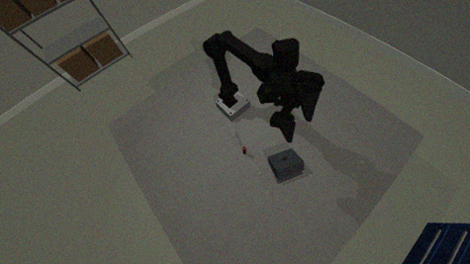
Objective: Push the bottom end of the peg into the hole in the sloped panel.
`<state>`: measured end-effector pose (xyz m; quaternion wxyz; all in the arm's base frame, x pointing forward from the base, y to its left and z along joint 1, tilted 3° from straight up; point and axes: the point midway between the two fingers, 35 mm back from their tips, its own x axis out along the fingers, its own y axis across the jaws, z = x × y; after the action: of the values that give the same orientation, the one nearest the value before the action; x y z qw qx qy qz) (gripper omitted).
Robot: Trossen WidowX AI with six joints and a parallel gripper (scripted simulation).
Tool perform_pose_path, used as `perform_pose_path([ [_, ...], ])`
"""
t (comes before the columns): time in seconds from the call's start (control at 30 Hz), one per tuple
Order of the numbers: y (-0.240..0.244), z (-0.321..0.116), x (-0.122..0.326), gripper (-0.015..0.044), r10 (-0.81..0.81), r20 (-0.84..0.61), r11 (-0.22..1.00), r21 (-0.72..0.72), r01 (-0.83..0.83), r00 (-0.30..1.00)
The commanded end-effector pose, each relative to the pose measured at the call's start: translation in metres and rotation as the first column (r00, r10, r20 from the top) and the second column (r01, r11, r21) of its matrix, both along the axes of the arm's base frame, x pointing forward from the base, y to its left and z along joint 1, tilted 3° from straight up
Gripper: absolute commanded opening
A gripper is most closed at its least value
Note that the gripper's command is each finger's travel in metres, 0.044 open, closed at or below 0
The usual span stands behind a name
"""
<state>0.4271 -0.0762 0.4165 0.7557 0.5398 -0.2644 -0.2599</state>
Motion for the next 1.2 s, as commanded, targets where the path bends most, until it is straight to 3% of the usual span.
perform_pose_path([
  [0.0,-0.006,-0.023,0.009,0.044,0.0,-0.168,0.996,-0.087,-0.015,0.986],
  [0.3,-0.022,-0.068,0.017,0.044,-0.026,-0.486,0.966,-0.238,-0.103,0.874],
  [0.6,-0.038,-0.115,0.017,0.044,-0.066,-0.74,0.914,-0.314,-0.258,0.669],
  [1.17,-0.064,-0.204,-0.009,0.044,-0.132,-0.979,0.773,-0.199,-0.603,0.154],
])
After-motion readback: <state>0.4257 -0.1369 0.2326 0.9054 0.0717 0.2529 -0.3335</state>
